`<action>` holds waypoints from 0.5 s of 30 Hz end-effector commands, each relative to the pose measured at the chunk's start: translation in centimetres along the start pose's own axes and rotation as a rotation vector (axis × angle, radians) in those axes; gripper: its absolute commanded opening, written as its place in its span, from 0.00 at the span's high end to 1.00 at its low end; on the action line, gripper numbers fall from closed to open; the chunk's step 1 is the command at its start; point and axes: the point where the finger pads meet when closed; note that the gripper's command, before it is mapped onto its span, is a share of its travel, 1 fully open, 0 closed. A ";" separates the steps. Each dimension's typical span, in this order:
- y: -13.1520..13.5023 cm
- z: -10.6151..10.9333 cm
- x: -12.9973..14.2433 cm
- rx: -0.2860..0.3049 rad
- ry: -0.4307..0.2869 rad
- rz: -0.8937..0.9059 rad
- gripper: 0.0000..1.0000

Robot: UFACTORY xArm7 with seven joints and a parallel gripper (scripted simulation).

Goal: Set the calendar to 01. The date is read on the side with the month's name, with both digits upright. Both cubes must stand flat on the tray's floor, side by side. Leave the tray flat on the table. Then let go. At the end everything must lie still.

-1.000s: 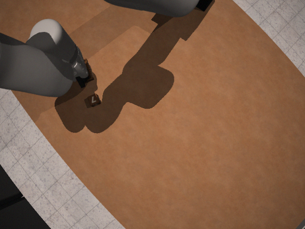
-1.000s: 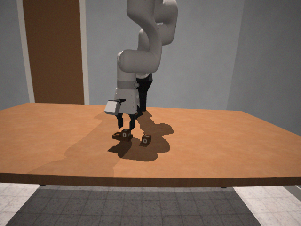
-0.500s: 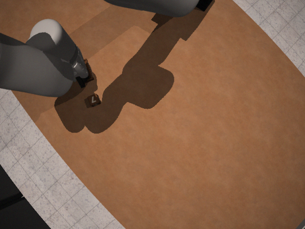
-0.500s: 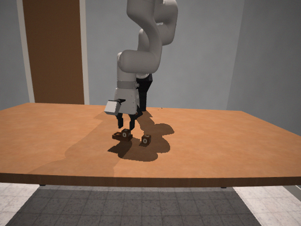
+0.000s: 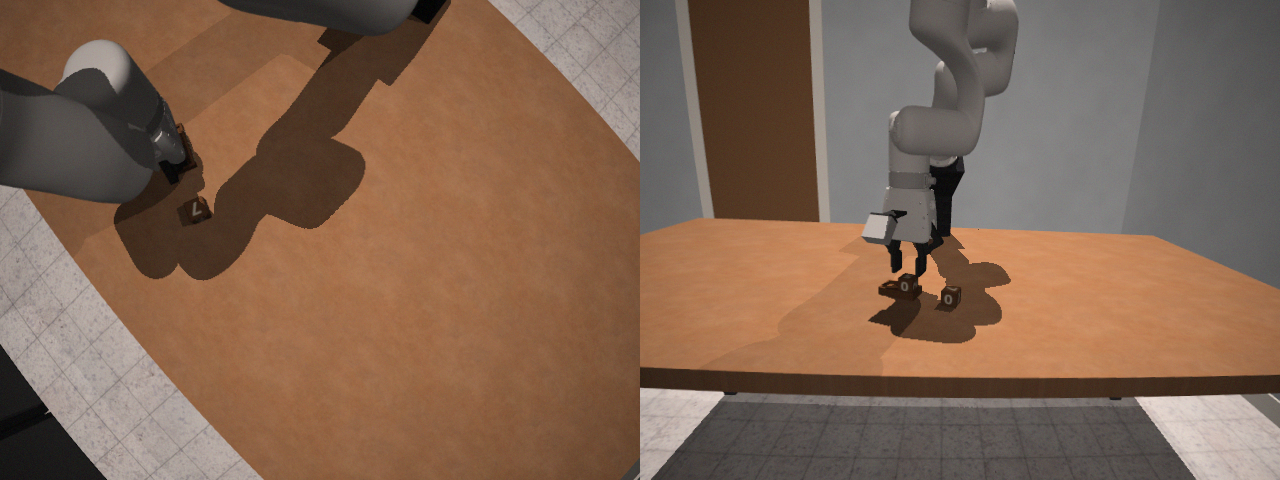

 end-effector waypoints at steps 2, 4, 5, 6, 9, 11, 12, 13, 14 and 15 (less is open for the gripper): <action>0.0 0.0 0.0 0.000 0.001 -0.001 0.51; 0.0 0.0 0.0 0.000 0.001 -0.001 0.51; 0.0 0.0 0.0 0.000 0.001 -0.001 0.51; 0.0 0.0 0.0 0.000 0.001 -0.001 0.51; 0.0 0.0 0.0 0.000 0.001 -0.001 0.51; 0.0 -0.1 0.0 0.000 0.001 -0.001 0.51; 0.0 -0.1 0.0 0.000 0.001 -0.001 0.51; 0.0 -0.2 0.0 0.000 0.001 -0.001 0.51; 0.0 -0.3 0.0 0.000 0.001 -0.001 0.51; 0.0 -0.4 0.0 0.000 0.001 -0.001 0.51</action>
Point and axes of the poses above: the point where the finger pads meet when closed, its own z axis back along the fingers, its own y axis across the jaws, x = y × z, and after that the axes turned 15 degrees about -z, right-handed
